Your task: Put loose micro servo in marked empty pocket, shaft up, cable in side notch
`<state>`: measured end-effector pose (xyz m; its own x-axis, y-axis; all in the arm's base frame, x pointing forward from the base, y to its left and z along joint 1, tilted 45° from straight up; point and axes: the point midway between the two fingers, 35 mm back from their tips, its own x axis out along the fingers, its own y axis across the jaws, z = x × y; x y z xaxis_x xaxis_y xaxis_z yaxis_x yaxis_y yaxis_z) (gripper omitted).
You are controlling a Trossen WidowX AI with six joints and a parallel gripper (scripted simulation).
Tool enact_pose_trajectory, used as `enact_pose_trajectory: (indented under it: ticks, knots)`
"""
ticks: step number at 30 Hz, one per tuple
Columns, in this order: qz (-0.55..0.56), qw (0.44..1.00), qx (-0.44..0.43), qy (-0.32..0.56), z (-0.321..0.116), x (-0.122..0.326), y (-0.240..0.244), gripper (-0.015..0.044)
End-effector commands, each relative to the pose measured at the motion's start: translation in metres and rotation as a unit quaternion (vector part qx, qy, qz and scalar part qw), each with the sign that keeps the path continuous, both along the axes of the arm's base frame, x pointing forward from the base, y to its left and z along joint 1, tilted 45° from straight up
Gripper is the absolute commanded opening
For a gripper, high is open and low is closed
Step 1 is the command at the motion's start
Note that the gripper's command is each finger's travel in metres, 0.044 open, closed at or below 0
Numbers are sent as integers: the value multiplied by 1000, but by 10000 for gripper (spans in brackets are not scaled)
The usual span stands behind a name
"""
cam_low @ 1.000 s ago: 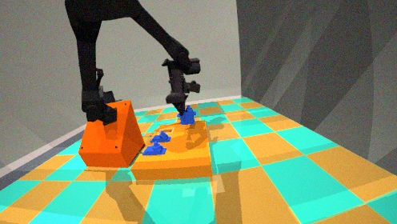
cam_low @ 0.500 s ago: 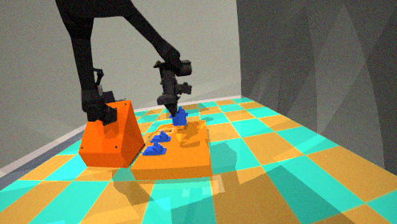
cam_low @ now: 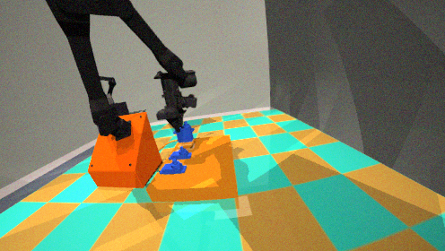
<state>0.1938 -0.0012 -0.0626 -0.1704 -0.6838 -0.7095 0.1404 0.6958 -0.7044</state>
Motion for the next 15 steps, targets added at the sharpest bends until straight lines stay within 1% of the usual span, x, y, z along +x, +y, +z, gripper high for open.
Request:
enact_pose_trajectory:
  ticks: [1,15]
  knots:
    - [-1,1000,3,-7,1,-9,4,0]
    - [-1,1000,2,-7,-12,-11,-8,0]
